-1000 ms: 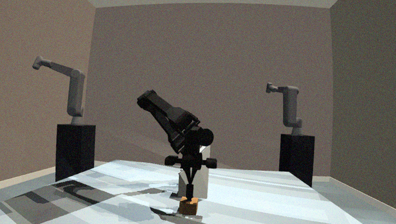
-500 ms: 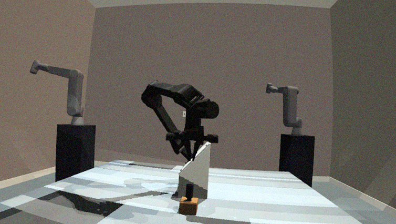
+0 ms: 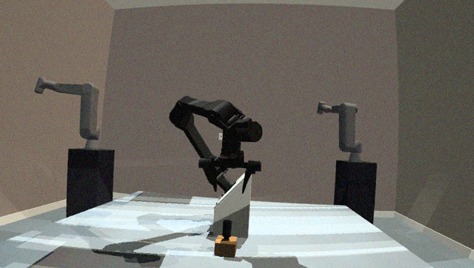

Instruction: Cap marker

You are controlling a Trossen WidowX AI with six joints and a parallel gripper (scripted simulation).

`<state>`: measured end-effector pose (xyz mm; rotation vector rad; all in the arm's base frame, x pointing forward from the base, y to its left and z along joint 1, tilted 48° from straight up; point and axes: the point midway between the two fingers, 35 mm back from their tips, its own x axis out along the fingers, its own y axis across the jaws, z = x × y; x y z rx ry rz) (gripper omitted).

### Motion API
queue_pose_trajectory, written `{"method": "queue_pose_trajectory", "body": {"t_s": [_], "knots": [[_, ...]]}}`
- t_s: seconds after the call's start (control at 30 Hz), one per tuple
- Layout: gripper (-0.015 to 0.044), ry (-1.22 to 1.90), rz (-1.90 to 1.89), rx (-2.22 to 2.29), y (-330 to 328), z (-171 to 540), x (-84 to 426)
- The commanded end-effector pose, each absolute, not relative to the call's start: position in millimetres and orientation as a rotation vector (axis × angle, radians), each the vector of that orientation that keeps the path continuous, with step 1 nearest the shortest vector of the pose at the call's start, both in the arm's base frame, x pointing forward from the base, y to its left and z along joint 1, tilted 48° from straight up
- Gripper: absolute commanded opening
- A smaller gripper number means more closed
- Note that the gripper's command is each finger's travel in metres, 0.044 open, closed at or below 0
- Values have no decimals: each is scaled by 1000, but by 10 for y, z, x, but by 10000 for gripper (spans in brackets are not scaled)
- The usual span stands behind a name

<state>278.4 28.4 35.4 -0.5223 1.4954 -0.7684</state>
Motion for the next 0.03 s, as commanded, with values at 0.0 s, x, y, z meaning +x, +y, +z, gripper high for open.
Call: {"method": "queue_pose_trajectory", "body": {"t_s": [0.0], "knots": [[440, 1497, -770, -518, 289, 356, 2779]]}}
